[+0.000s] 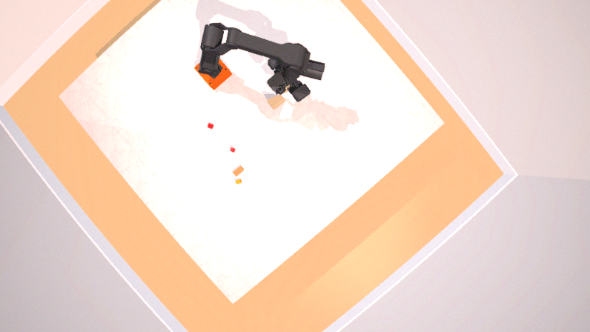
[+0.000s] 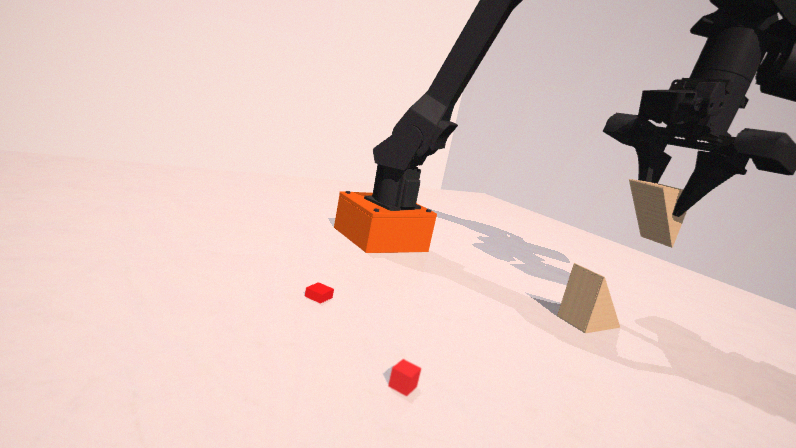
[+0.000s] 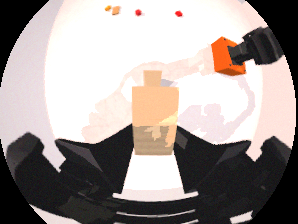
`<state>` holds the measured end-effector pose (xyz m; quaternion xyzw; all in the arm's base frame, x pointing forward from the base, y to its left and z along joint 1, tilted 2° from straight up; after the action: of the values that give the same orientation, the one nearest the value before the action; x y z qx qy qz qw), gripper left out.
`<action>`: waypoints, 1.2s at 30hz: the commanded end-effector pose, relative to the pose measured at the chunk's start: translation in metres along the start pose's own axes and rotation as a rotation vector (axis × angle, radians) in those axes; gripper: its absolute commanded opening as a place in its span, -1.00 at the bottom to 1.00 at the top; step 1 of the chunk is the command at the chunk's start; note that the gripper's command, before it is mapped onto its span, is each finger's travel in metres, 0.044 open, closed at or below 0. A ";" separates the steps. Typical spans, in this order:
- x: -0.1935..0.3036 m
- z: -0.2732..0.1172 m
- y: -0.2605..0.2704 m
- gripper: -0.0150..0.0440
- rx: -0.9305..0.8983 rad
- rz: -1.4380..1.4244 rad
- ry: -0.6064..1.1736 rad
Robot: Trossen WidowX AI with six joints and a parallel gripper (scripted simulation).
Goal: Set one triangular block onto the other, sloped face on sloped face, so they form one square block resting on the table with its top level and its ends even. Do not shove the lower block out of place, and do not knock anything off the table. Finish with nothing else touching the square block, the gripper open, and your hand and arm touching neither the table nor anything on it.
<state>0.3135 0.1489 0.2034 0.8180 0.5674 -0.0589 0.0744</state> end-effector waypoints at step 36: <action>-0.022 0.086 0.000 -0.49 -0.011 -0.005 0.001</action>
<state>0.3048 0.1129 0.1222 0.8178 0.5677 -0.0578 0.0741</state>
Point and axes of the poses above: the point midway between the two fingers, 35 mm back from their tips, its own z axis out along the fingers, its own y axis across the jaws, x = y × z, the point moved 8 cm from there along -z, back along the fingers, and after that the axes turned 7 degrees about z, right-handed, at the moved point
